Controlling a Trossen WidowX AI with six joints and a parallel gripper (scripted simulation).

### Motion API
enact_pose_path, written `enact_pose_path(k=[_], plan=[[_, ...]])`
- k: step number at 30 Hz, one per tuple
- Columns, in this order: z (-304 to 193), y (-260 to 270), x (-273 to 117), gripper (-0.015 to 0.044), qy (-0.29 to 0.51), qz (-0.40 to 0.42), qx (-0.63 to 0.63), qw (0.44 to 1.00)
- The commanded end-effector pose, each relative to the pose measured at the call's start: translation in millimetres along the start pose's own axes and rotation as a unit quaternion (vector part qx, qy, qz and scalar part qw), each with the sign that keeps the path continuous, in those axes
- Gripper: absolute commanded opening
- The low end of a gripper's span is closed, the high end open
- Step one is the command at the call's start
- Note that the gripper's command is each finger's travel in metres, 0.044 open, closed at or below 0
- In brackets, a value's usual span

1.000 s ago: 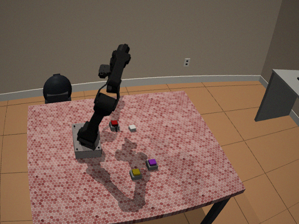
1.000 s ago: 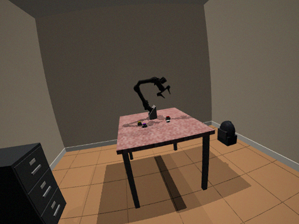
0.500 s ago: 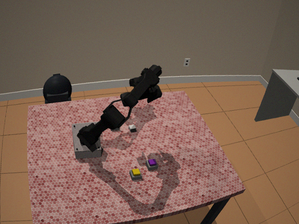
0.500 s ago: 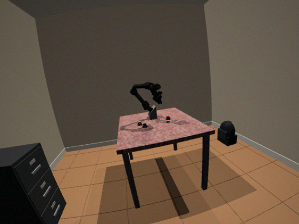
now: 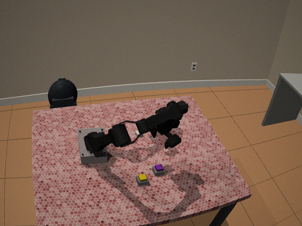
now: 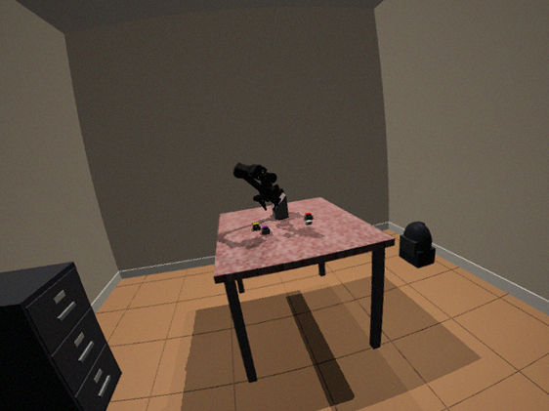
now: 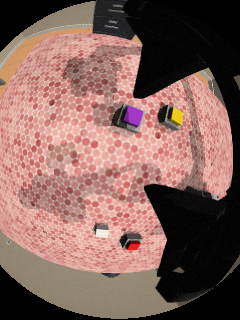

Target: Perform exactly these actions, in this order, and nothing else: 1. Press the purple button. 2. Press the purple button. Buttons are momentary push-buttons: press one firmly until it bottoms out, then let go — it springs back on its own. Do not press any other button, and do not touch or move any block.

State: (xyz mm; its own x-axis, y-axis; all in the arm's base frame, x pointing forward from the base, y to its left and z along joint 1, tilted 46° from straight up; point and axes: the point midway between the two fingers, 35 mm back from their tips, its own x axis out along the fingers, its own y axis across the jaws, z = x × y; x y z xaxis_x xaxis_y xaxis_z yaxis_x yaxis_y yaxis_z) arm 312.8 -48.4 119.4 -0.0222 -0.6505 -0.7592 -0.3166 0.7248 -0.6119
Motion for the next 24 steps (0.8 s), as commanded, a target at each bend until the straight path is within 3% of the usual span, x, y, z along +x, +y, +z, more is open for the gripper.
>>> enact_pose_path(k=[1, 10, 16, 24], plan=[[-28.3, -47.3, 15.9, 0.0400, 0.037, -0.041, 0.200, 0.978], [-28.8, -48.0, 16.2, 0.0400, 0.038, -0.042, 0.204, 0.977], [-34.2, -52.5, 74.6, 0.0242, 0.038, -0.043, 0.204, 0.977], [-34.7, -52.6, 77.1, 0.0032, 0.038, -0.043, 0.204, 0.977]])
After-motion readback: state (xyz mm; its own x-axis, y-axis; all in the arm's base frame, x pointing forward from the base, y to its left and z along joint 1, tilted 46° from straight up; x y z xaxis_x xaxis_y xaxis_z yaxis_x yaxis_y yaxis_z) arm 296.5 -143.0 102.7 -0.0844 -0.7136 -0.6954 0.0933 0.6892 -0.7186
